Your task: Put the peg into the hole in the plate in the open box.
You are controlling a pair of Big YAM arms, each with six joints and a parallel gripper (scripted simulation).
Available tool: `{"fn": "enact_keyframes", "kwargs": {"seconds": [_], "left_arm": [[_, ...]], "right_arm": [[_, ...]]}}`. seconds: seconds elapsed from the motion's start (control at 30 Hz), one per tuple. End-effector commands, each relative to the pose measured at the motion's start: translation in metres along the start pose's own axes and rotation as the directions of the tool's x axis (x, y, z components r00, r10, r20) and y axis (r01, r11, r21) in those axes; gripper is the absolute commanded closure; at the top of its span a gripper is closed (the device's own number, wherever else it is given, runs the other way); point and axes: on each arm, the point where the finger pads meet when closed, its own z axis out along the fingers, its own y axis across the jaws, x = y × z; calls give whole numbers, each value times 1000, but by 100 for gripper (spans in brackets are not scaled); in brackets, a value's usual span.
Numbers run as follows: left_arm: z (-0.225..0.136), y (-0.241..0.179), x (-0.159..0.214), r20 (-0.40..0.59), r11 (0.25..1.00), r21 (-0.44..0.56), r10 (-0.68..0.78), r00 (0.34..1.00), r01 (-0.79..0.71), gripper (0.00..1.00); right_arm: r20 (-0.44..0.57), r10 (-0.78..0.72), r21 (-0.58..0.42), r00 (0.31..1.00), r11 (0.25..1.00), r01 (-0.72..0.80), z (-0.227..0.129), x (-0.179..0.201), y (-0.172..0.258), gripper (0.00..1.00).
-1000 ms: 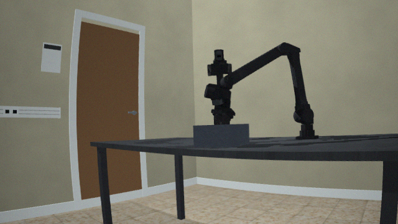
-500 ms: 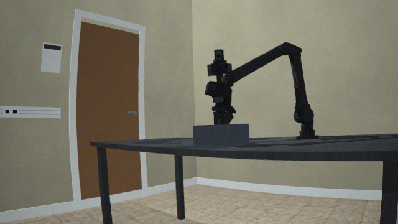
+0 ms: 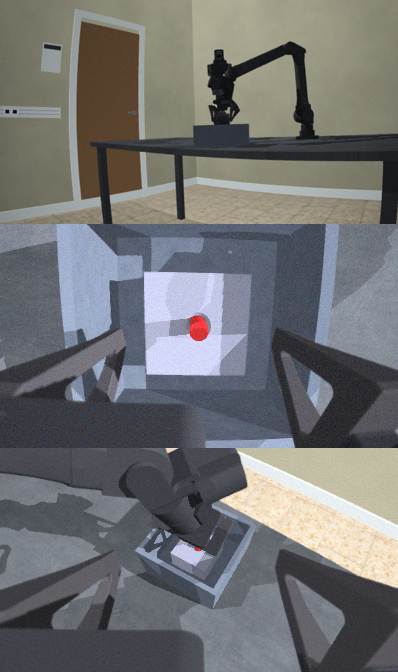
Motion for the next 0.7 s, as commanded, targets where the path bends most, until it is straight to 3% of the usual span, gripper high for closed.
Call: {"fn": "enact_keyframes", "kwargs": {"seconds": [0.0, 0.13, 0.2, 0.4, 0.67], "left_arm": [[-11, 3, -11, 90, 973, 78, 209, 974, -216, 0], [-12, 4, -12, 175, 911, 129, 367, 914, -391, 0], [-12, 4, -12, 175, 911, 129, 367, 914, -391, 0], [-15, 6, -11, 287, 800, 189, 510, 811, -570, 0], [-9, 0, -4, 295, 776, 240, 514, 805, -584, 0]], "right_arm": [[41, 1, 2, 999, 1000, -1, -10, -20, -1, 0], [41, 1, 2, 999, 1000, -1, -10, -20, -1, 0], [41, 1, 2, 999, 1000, -1, -10, -20, -1, 0], [41, 1, 2, 999, 1000, -1, -10, -20, -1, 0], [41, 1, 2, 999, 1000, -1, -10, -20, -1, 0]]}}
